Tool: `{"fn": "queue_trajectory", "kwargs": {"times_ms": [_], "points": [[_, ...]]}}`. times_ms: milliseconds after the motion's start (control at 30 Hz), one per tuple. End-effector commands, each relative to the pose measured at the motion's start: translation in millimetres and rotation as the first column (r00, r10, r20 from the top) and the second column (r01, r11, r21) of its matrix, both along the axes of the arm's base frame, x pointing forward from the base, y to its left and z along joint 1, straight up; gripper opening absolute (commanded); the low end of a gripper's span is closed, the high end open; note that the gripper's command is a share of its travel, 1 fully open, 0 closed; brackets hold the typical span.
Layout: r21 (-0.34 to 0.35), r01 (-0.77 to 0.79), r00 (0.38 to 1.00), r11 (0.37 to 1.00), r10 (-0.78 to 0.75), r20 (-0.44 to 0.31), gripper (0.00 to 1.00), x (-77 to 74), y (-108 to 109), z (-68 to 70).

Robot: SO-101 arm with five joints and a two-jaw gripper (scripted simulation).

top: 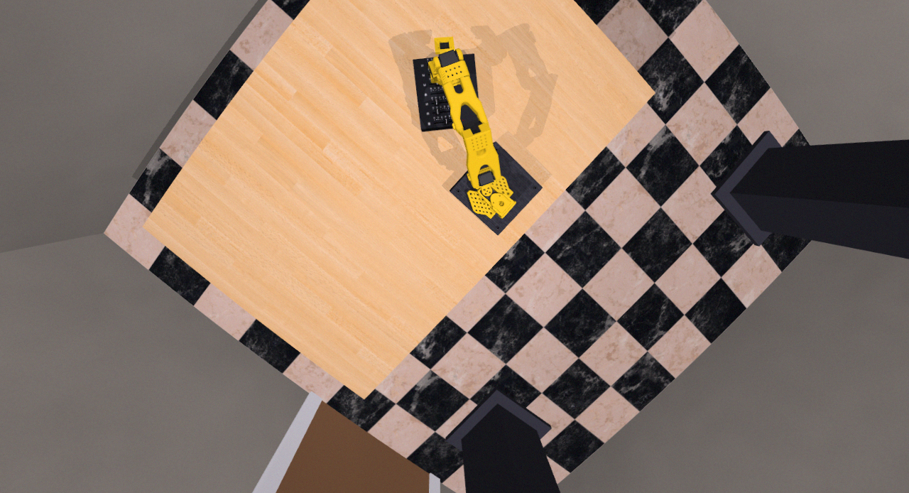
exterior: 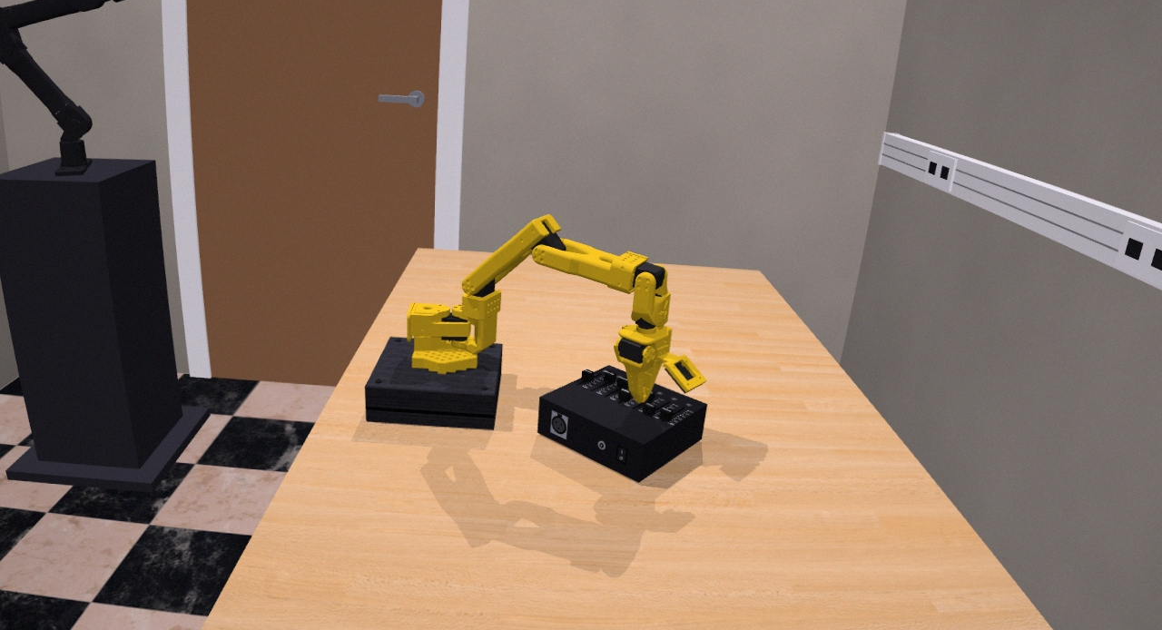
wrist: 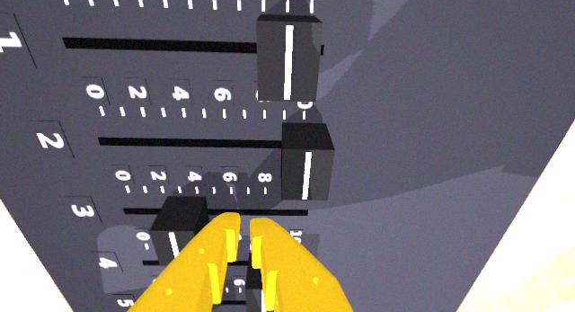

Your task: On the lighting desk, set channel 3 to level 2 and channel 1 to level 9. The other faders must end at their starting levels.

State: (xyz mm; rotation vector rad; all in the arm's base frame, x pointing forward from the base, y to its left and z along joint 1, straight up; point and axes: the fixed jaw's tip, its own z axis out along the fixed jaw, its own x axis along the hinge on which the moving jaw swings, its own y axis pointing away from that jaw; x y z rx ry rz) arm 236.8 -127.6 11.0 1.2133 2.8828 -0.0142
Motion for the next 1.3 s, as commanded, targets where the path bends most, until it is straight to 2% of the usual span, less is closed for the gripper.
{"fn": "queue_trajectory", "kwargs": {"times_ms": [0, 1267], "points": [[0.014, -0.037, 0.999, 0.999, 0.037, -0.009, 0.00, 5.6, 12.8, -3.6], [0.014, -0.037, 0.999, 0.999, 0.037, -0.009, 0.00, 7.6, 15.8, -3.9]]}}
